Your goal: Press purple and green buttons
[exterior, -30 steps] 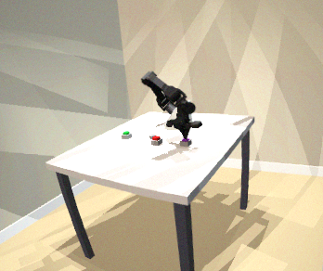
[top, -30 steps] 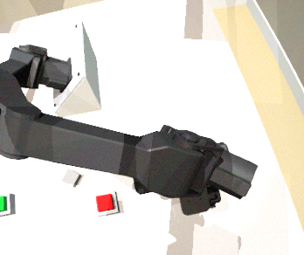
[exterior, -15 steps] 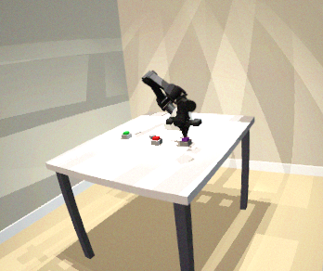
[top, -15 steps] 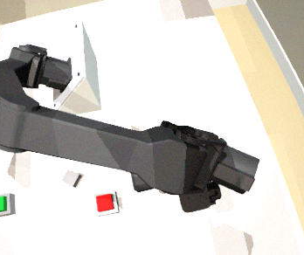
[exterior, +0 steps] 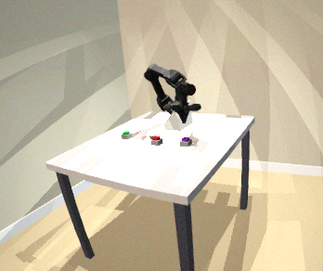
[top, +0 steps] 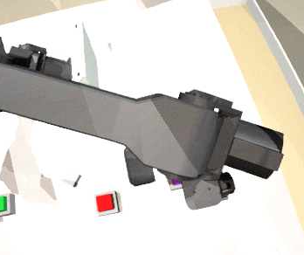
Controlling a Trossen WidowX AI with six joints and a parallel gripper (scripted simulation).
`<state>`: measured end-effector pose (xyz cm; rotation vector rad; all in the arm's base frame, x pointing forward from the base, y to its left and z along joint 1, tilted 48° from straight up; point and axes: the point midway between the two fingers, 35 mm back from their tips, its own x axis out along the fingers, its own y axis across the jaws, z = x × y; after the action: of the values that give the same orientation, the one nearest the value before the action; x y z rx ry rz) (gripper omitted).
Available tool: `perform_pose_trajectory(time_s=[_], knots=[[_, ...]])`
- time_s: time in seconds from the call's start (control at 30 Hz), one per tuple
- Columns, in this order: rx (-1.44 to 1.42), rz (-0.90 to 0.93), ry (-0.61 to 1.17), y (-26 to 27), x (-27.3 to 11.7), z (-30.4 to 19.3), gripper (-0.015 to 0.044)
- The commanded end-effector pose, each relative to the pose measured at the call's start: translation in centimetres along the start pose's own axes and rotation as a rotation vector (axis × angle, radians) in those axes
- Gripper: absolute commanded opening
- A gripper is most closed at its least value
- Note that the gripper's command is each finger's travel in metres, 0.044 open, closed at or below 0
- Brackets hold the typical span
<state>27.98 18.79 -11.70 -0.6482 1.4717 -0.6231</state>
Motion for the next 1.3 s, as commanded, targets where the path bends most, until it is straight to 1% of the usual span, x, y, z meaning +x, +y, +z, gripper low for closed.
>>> perform_pose_trajectory(time_s=[0.0, 0.07, 0.17, 0.27, 0.47, 0.7, 0.93, 1.0, 1.27], knots=[[0.006, 0.0, 0.011, -0.4, -0.8, 0.1, 0.002], [0.001, 0.013, 0.011, -2.5, -1.4, 1.4, 0.002], [-0.007, 0.036, 0.009, -7.6, -2.3, 3.6, 0.002], [-0.01, 0.047, 0.006, -11.4, -2.7, 4.7, 0.002], [-0.013, 0.056, -0.002, -20.9, -2.9, 5.8, 0.002], [-0.008, 0.037, -0.005, -31.4, -2.2, 3.9, 0.002], [0.001, -0.013, 0.011, -40.8, -1.2, -1.2, 0.002], [0.002, -0.022, 0.015, -41.8, -1.1, -2.1, 0.002], [0.003, -0.022, 0.015, -41.9, -0.8, -2.1, 0.002]])
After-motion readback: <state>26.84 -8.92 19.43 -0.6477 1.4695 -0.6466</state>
